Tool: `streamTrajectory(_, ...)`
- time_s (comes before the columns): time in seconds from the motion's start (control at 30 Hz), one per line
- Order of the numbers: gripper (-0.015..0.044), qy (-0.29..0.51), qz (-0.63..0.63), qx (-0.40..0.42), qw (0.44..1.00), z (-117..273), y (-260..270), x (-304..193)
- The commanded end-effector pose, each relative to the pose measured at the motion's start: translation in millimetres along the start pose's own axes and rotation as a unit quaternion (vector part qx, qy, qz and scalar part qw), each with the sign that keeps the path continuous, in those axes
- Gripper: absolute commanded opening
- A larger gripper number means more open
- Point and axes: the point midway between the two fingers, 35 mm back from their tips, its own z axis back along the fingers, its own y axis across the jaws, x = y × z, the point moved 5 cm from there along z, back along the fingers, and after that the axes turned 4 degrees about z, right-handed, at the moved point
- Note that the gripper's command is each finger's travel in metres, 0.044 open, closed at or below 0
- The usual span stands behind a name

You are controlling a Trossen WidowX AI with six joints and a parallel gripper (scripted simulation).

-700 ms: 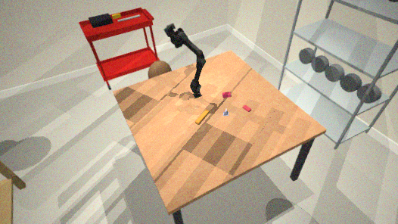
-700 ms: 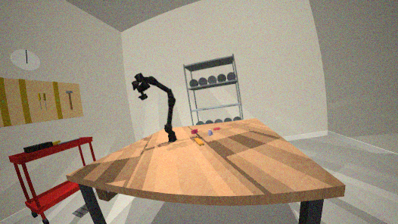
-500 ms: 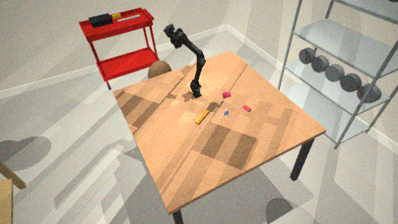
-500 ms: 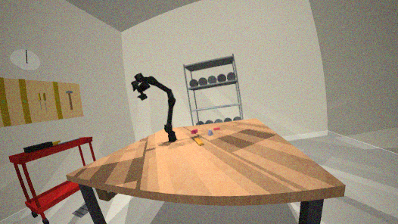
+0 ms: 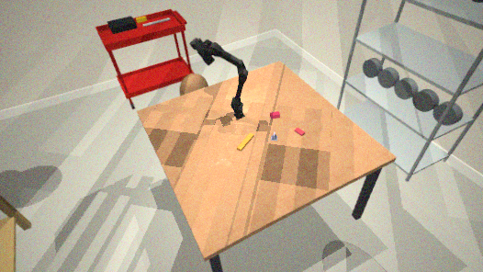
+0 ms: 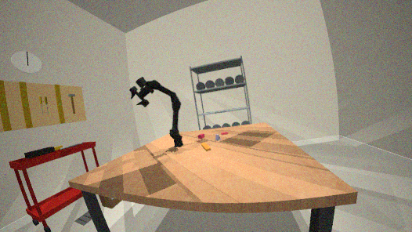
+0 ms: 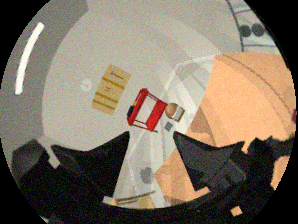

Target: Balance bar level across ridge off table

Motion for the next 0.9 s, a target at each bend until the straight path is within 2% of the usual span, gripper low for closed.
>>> streamTrajectory(0.0, 0.0315, 0.027, 0.033, 0.003, 0.999, 1, -1, -14)
streamTrajectory(0.43, 0.0315, 0.135, 0.16, 0.025, 0.977, 16, -7, -72)
streamTrajectory(0.87, 0.0315, 0.243, 0.278, 0.065, 0.927, 51, -21, -134)
